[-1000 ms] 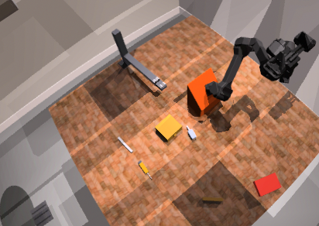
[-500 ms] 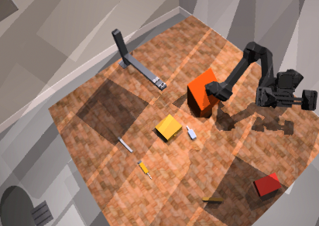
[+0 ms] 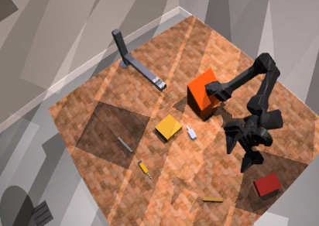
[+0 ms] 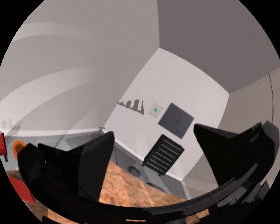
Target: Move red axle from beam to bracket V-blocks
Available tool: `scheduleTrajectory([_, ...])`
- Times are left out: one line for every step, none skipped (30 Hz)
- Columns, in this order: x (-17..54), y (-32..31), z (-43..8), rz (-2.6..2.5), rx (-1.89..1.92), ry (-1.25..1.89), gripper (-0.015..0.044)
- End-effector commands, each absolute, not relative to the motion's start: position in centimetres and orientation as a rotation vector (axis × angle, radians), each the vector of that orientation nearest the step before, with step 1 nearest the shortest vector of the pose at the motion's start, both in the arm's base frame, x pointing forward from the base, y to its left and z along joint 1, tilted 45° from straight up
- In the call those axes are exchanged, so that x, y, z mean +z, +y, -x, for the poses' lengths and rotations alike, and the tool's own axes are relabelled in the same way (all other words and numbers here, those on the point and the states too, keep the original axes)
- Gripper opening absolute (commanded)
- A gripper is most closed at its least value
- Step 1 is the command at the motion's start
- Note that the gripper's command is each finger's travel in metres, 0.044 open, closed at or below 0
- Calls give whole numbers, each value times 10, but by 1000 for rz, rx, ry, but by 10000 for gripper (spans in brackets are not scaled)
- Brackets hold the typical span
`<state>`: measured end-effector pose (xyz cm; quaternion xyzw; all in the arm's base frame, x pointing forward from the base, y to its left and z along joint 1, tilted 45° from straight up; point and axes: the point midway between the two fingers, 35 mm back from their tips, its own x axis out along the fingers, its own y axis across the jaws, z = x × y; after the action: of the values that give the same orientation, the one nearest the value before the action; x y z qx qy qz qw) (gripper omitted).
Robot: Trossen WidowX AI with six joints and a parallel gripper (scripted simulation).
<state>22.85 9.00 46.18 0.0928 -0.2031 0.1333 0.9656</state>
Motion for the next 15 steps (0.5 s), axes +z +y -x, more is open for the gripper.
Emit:
scheduleTrajectory([405,115,-266,96,323,-220,440])
scheduleTrajectory([389,120,-273,163,342,-172,440])
scheduleTrajectory([374,124,-280,227,364,-124,440])
scheduleTrajectory([358,128,-286,289,388,-76,440])
scheduleTrajectory([341,130,-292,348,407,-24,440])
scheduleTrajectory([324,131,-297,402,428,26,440])
scheduleTrajectory([308,133,-301,457,461,74,440])
scheduleTrajectory([291,134,-304,508,496,122,440])
scheduleTrajectory([273,135,-305,536,530,179,440])
scheduleTrajectory([259,135,-306,574,563,218,440])
scheduleTrajectory([243,136,-306,615,604,261,440])
scheduleTrajectory([227,136,-305,654,650,307,440])
scheduleTrajectory([209,136,-303,692,701,354,440])
scheduleTrajectory([193,135,-301,724,756,399,440])
scheduleTrajectory([175,134,-296,753,817,445,440])
